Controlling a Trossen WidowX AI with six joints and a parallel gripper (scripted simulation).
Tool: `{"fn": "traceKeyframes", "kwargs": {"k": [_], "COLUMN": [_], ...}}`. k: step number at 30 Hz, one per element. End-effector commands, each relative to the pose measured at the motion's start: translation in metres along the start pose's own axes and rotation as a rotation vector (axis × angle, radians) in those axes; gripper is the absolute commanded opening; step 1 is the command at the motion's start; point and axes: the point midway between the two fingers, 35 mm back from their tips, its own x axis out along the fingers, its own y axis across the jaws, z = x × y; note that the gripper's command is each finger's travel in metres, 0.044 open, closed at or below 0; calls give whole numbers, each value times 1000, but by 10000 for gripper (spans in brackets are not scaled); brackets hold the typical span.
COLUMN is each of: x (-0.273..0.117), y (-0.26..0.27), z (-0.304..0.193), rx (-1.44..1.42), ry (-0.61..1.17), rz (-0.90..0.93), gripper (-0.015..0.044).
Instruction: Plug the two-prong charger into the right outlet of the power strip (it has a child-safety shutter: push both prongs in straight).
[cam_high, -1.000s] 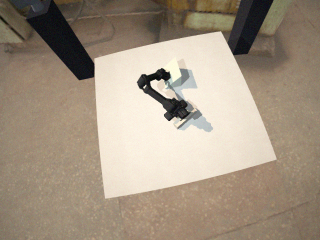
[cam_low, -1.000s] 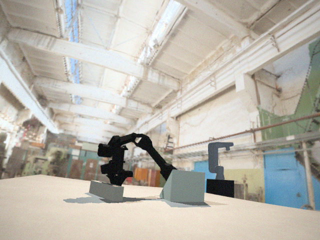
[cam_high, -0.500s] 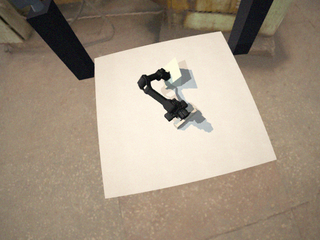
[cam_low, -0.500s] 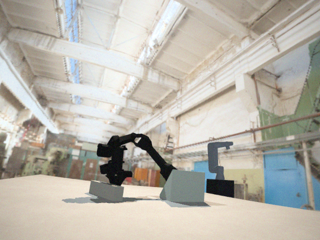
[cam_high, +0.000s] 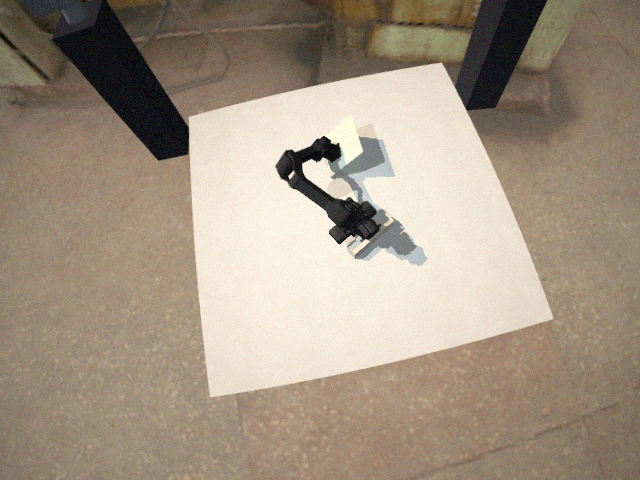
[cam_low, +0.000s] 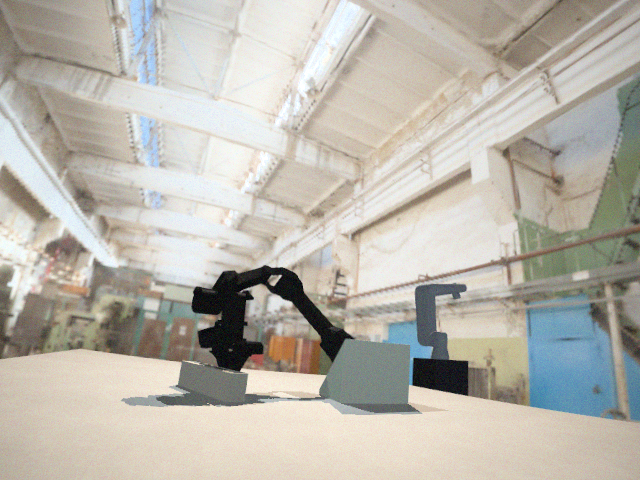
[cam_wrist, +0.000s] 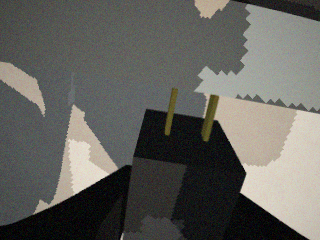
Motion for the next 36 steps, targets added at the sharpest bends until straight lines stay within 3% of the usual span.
{"fn": "traceKeyframes", "kwargs": {"k": [1, 36], "x": [0, -1], "y": [-1, 0], "z": [1, 11], "rx": [-4, -4], "ry": [2, 1], "rz": [-3, -3], "gripper": [0, 0]}}
